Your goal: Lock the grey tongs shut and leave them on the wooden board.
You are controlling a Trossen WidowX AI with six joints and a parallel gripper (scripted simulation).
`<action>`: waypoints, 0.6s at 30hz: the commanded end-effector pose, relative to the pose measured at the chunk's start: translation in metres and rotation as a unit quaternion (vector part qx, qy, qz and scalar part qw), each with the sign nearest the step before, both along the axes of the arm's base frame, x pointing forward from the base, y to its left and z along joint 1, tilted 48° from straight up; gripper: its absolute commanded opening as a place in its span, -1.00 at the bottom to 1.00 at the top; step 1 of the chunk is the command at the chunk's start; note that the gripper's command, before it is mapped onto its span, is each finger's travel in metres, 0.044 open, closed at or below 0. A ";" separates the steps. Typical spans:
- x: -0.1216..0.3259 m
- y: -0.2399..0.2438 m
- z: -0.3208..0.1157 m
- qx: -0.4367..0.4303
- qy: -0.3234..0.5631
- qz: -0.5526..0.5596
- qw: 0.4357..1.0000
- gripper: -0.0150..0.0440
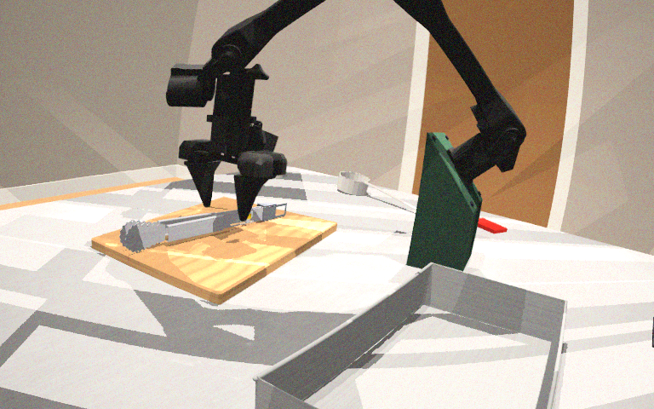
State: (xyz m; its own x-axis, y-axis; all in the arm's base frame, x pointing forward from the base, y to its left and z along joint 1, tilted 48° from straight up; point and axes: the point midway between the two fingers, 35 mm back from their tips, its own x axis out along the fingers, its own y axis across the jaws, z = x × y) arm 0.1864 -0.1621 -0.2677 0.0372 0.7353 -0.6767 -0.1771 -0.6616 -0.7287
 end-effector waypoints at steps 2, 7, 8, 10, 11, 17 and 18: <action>-0.004 -0.005 0.002 -0.001 0.000 -0.001 1.000 1.00; -0.046 -0.043 0.021 -0.012 0.002 -0.004 1.000 1.00; -0.060 -0.052 0.027 -0.013 0.002 -0.005 1.000 1.00; -0.088 -0.067 0.039 -0.014 0.004 -0.005 1.000 1.00; -0.103 -0.073 0.045 -0.014 0.003 -0.003 1.000 1.00; -0.158 -0.090 0.068 -0.008 0.006 -0.006 1.000 1.00; -0.158 -0.090 0.068 -0.008 0.006 -0.006 1.000 1.00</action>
